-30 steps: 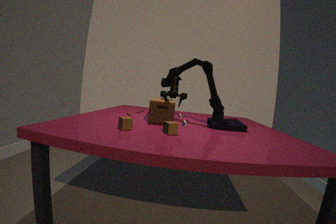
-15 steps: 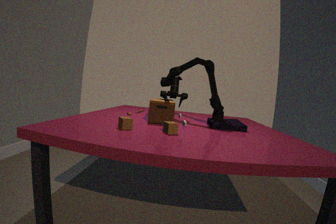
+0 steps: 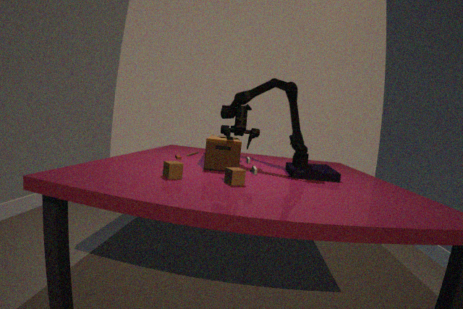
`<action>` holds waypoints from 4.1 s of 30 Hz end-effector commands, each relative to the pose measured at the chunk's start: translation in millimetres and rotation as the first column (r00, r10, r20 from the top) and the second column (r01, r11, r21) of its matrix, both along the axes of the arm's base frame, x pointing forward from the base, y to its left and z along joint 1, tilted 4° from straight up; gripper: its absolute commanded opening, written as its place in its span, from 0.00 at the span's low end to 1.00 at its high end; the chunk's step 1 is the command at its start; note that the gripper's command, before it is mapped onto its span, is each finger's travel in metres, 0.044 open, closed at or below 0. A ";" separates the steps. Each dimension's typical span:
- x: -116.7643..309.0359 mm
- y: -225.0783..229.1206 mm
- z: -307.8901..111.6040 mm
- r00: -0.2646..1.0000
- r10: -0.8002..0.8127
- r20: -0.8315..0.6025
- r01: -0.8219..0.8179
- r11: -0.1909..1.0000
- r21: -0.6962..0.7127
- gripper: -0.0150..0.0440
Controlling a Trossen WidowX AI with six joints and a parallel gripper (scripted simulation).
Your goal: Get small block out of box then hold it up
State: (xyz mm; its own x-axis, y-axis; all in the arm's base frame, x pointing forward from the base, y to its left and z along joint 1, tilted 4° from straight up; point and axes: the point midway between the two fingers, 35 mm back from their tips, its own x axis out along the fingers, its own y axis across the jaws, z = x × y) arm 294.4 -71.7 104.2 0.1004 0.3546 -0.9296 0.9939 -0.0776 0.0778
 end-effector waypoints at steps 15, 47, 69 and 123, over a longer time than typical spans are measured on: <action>1.3 30.8 1.7 1.000 0.001 0.004 -0.001 1.000 0.007 0.93; 0.8 42.5 2.1 1.000 0.001 0.004 -0.001 1.000 0.008 0.93; 2.6 64.5 3.2 1.000 0.001 0.004 -0.001 1.000 0.010 0.93; 0.1 94.3 62.2 1.000 -0.001 -0.003 0.001 1.000 0.011 0.93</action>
State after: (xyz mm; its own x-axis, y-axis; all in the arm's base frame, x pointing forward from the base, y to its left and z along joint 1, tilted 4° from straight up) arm 294.3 22.5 166.5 0.0971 0.3644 -0.9262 0.9942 -0.0792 0.0731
